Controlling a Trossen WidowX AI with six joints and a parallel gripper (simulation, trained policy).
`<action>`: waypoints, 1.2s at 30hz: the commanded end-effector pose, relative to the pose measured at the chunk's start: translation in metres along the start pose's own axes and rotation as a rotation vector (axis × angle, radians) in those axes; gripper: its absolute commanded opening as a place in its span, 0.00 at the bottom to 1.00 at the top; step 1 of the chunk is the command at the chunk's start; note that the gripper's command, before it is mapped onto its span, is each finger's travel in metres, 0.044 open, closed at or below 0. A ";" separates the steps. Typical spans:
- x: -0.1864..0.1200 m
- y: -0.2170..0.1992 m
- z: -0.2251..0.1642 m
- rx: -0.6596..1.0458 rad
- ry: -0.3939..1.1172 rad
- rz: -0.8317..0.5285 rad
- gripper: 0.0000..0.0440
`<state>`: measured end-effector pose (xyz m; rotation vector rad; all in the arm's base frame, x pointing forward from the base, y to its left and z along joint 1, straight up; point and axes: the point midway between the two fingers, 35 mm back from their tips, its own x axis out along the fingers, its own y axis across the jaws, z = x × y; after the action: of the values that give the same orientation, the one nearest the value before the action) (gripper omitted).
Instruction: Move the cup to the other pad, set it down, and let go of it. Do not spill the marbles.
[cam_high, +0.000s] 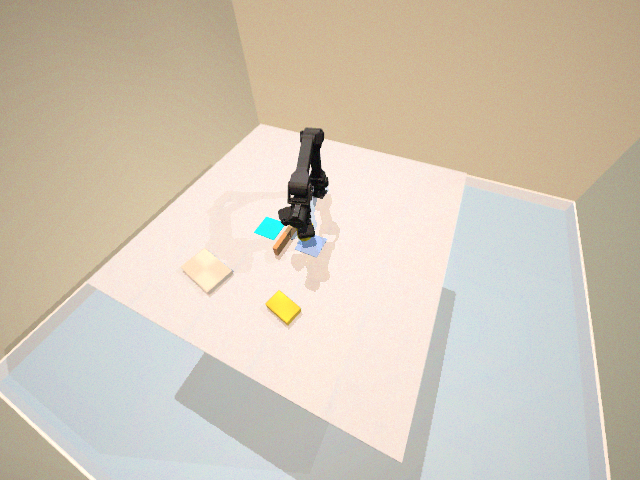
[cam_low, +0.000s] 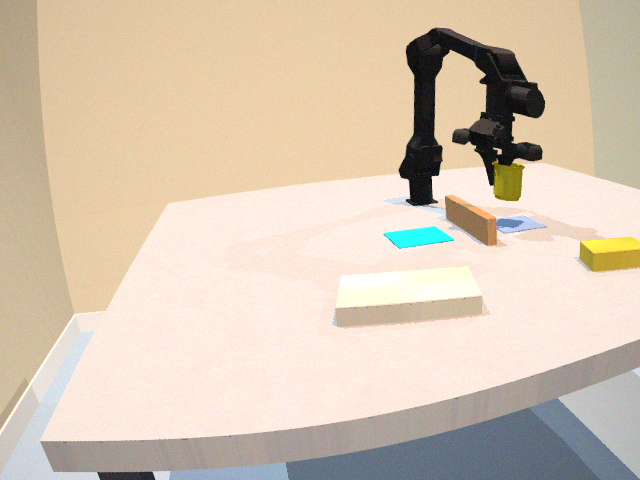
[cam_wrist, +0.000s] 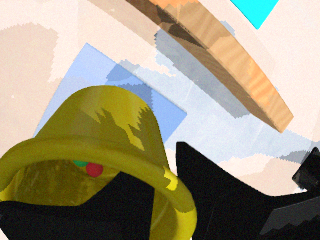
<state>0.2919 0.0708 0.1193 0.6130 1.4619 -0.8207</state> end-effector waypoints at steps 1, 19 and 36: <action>-0.013 -0.003 0.004 0.030 -0.003 0.029 0.01; -0.041 -0.015 0.052 0.187 -0.054 0.131 0.00; -0.033 -0.042 0.106 0.316 -0.102 0.179 0.00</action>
<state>0.3258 -0.0287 0.1596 0.9066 1.1953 -0.9330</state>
